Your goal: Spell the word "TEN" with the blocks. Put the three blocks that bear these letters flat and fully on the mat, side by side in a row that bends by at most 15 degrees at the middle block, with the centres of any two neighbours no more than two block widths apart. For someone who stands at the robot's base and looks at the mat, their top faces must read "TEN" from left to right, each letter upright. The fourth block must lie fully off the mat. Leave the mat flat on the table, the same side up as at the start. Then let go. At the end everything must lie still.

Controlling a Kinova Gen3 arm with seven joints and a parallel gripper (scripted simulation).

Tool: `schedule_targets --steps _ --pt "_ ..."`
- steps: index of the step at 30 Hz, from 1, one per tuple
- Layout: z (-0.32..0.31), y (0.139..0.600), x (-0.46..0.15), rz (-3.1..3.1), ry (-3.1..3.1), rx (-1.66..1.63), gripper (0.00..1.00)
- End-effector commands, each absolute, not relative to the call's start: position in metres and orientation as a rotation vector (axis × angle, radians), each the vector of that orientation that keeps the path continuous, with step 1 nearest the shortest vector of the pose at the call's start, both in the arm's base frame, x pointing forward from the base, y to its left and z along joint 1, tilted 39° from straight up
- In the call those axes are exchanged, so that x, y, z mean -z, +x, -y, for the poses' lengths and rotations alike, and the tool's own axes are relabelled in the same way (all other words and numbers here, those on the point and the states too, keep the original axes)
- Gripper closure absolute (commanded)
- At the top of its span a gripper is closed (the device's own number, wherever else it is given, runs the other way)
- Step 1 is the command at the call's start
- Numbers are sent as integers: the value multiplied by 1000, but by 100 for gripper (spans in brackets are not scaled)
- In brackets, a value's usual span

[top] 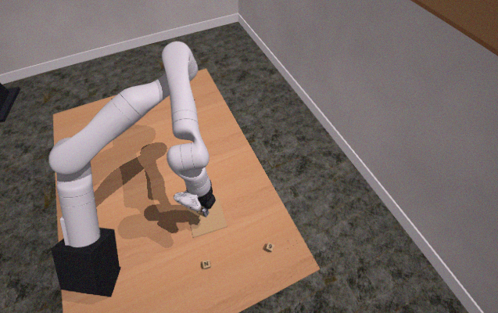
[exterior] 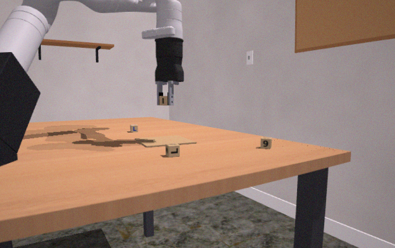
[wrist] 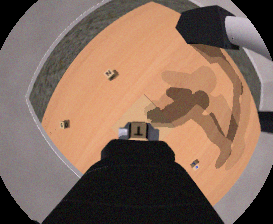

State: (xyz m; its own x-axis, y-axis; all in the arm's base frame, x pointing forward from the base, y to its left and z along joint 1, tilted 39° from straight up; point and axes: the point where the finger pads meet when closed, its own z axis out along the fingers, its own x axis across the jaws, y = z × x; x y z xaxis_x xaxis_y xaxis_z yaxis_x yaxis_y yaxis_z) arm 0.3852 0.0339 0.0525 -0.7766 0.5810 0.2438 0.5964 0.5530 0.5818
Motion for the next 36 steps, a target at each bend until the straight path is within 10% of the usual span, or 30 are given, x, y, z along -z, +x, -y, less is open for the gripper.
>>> schedule_targets --steps 1,36 --pt "-36 385 -55 2730 -1070 1041 51" --pt "-84 376 -89 2077 -1794 906 51"
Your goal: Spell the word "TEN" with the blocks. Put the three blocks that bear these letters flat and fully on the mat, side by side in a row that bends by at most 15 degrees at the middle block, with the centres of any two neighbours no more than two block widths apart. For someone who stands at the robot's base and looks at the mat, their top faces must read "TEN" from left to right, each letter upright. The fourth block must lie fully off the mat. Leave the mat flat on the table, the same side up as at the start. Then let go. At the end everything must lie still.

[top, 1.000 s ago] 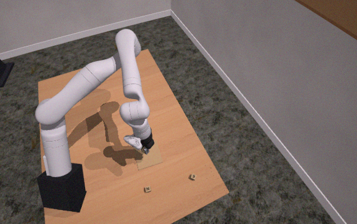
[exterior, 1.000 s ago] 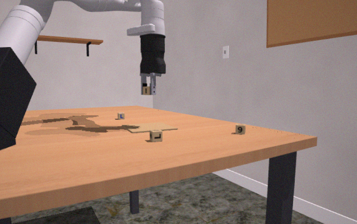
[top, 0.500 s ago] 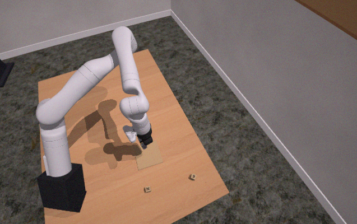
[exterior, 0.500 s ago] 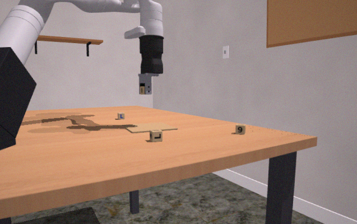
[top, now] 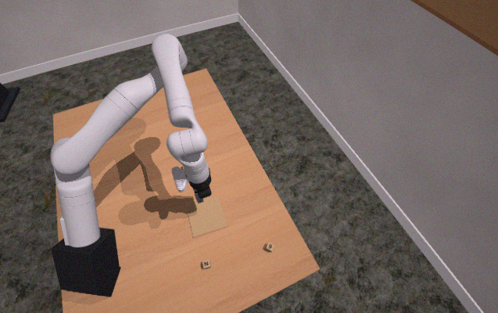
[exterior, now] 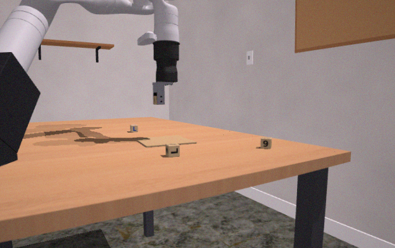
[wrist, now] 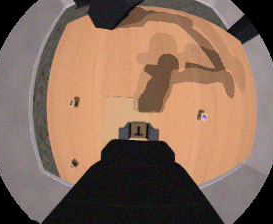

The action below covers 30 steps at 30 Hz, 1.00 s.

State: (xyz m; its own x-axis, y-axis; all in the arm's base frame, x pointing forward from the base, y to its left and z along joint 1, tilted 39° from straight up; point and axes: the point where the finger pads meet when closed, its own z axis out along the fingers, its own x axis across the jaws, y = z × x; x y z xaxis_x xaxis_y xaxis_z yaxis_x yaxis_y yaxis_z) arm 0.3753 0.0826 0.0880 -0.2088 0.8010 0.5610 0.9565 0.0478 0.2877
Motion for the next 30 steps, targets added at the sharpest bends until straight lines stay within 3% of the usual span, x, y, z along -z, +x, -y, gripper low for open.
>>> schedule_targets --steps 1,30 --pt "-84 376 -89 2075 -1796 906 51" --pt "-101 381 -68 2074 -1796 905 51"
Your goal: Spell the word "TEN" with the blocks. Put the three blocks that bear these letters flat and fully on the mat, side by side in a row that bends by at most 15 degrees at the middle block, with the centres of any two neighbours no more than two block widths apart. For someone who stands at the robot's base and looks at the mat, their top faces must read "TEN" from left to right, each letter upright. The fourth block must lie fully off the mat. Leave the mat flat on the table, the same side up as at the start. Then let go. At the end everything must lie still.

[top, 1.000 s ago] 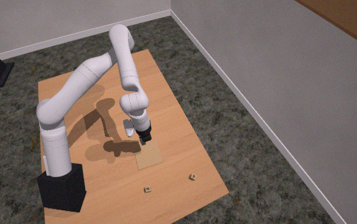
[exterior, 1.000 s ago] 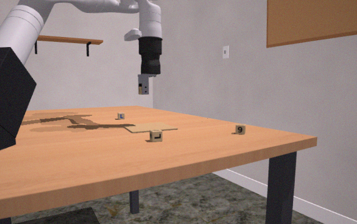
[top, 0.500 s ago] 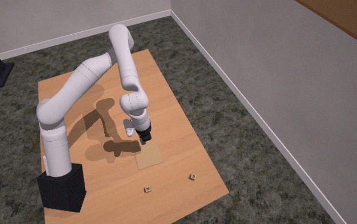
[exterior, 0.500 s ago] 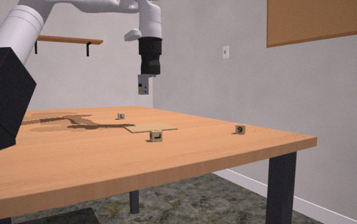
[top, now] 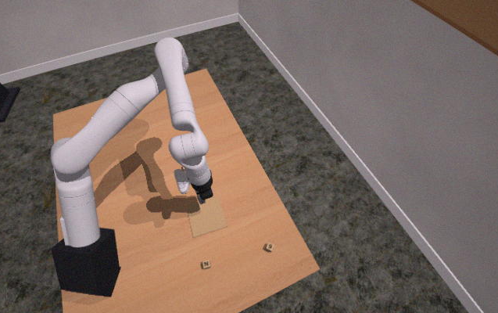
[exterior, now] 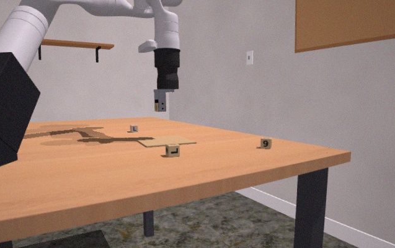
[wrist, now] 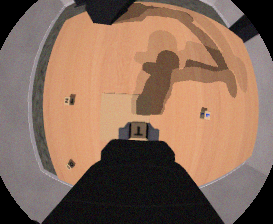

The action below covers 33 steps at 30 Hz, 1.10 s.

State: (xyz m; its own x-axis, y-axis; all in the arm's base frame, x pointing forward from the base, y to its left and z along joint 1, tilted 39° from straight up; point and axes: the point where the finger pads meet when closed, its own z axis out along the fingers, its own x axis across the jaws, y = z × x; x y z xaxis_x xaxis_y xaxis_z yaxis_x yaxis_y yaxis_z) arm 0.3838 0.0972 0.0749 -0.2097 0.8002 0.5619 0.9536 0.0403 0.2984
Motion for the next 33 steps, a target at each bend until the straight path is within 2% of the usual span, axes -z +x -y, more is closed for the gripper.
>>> schedule_targets --steps 1,11,33 --pt "-104 382 -64 2074 -1796 905 51" --pt "-132 392 -29 2074 -1796 905 51" --pt "-142 395 -16 2074 -1796 905 51"
